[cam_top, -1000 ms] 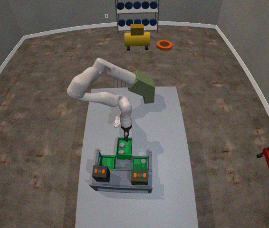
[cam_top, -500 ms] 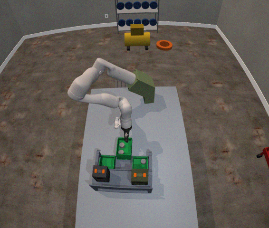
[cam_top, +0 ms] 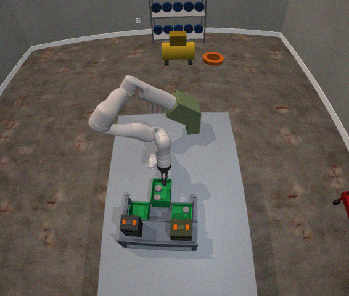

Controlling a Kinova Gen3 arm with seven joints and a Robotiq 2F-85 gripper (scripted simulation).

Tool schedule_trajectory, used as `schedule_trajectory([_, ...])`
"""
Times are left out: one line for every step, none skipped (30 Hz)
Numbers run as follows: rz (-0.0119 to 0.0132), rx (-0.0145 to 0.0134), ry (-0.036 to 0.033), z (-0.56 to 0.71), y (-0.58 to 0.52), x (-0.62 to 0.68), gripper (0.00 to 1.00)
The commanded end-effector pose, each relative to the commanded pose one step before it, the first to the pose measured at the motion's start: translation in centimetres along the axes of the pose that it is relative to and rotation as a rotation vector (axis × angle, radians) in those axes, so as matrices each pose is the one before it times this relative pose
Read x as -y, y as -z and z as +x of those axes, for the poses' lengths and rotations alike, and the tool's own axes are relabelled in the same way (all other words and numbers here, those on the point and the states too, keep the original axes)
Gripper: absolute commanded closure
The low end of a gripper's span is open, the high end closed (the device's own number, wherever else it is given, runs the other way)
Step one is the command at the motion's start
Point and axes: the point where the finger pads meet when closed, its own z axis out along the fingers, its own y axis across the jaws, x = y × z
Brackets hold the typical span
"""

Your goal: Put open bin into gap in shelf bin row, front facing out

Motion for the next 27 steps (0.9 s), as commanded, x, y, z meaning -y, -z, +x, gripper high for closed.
schedule_trajectory([0.00064,0.00063,0.00018,-0.035,0.027,0.022,0.00])
schedule_trajectory([0.00000,0.00000,0.00000,0.000,0.000,0.000,0.00])
schedule_trajectory([0.00000,0.00000,0.00000,0.000,0.000,0.000,0.00])
schedule_trajectory([0.00000,0.00000,0.00000,0.000,0.000,0.000,0.00])
schedule_trajectory([0.00000,0.00000,0.00000,0.000,0.000,0.000,0.00])
schedule_trajectory([0.00000,0.00000,0.00000,0.000,0.000,0.000,0.00])
schedule_trajectory([0.00000,0.00000,0.00000,0.000,0.000,0.000,0.00])
schedule_trajectory([0.00007,0.00002,-0.00003,0.000,-0.074,0.004,0.00])
schedule_trajectory([-0.00002,-0.00001,0.00001,0.000,-0.078,0.000,0.00])
schedule_trajectory([-0.00002,-0.00001,0.00001,0.000,-0.078,0.000,0.00])
schedule_trajectory([-0.00002,-0.00001,0.00001,0.000,-0.078,0.000,0.00])
schedule_trajectory([-0.00002,-0.00001,0.00001,0.000,-0.078,0.000,0.00])
schedule_trajectory([0.00000,0.00000,0.00000,0.000,0.000,0.000,0.00])
schedule_trajectory([0.00000,0.00000,0.00000,0.000,0.000,0.000,0.00])
schedule_trajectory([0.00000,0.00000,0.00000,0.000,0.000,0.000,0.00])
schedule_trajectory([0.00000,0.00000,0.00000,0.000,0.000,0.000,0.00])
schedule_trajectory([0.00000,0.00000,0.00000,0.000,0.000,0.000,0.00])
schedule_trajectory([0.00000,0.00000,0.00000,0.000,0.000,0.000,0.00])
schedule_trajectory([0.00000,0.00000,0.00000,0.000,0.000,0.000,0.00])
schedule_trajectory([0.00000,0.00000,0.00000,0.000,0.000,0.000,0.00])
schedule_trajectory([0.00000,0.00000,0.00000,0.000,0.000,0.000,0.00])
schedule_trajectory([0.00000,0.00000,0.00000,0.000,0.000,0.000,0.00])
schedule_trajectory([0.00000,0.00000,0.00000,0.000,0.000,0.000,0.00])
schedule_trajectory([0.00000,0.00000,0.00000,0.000,0.000,0.000,0.00])
schedule_trajectory([0.00003,0.00001,-0.00001,0.000,0.014,0.001,0.00])
schedule_trajectory([-0.00001,0.00000,0.00000,0.000,0.013,0.000,0.00])
schedule_trajectory([-0.00001,0.00000,0.00000,0.000,0.013,0.000,0.00])
